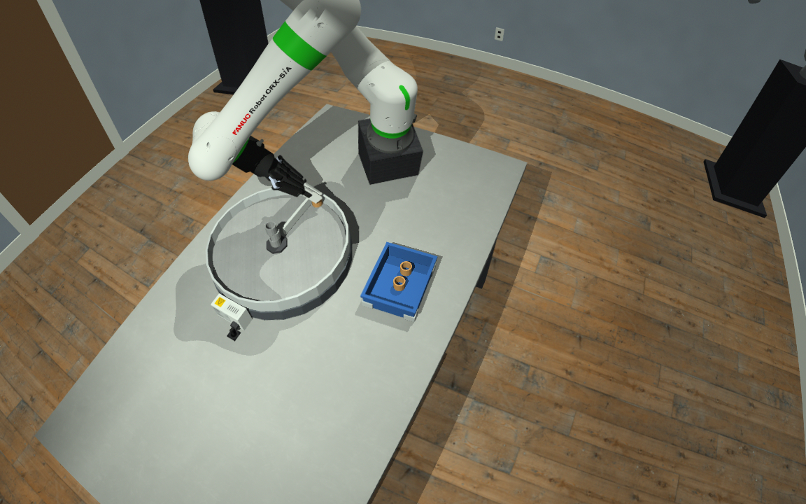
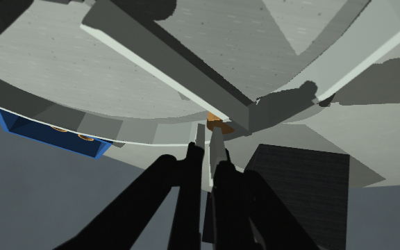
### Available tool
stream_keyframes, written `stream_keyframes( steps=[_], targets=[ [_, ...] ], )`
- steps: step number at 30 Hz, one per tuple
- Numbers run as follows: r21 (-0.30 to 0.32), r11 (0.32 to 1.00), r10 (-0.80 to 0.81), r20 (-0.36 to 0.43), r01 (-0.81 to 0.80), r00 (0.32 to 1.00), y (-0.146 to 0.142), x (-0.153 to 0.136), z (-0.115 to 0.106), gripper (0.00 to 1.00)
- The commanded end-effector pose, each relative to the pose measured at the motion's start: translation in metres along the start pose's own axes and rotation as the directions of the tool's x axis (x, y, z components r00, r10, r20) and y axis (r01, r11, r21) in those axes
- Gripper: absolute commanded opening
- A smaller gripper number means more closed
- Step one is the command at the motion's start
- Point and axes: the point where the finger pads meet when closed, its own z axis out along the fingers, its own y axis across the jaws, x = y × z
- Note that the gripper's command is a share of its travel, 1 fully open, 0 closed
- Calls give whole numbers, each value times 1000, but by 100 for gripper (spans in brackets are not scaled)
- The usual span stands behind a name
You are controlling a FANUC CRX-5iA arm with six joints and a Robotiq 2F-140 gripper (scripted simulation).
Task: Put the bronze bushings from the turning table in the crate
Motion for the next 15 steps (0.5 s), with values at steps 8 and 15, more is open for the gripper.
stream_keyframes(
  steps=[8, 15],
  targets=[
    [0, 1000, 0, 0, 0, 1000, 0, 6, 7, 6],
    [0, 1000, 0, 0, 0, 1000, 0, 6, 7, 6]
  ],
)
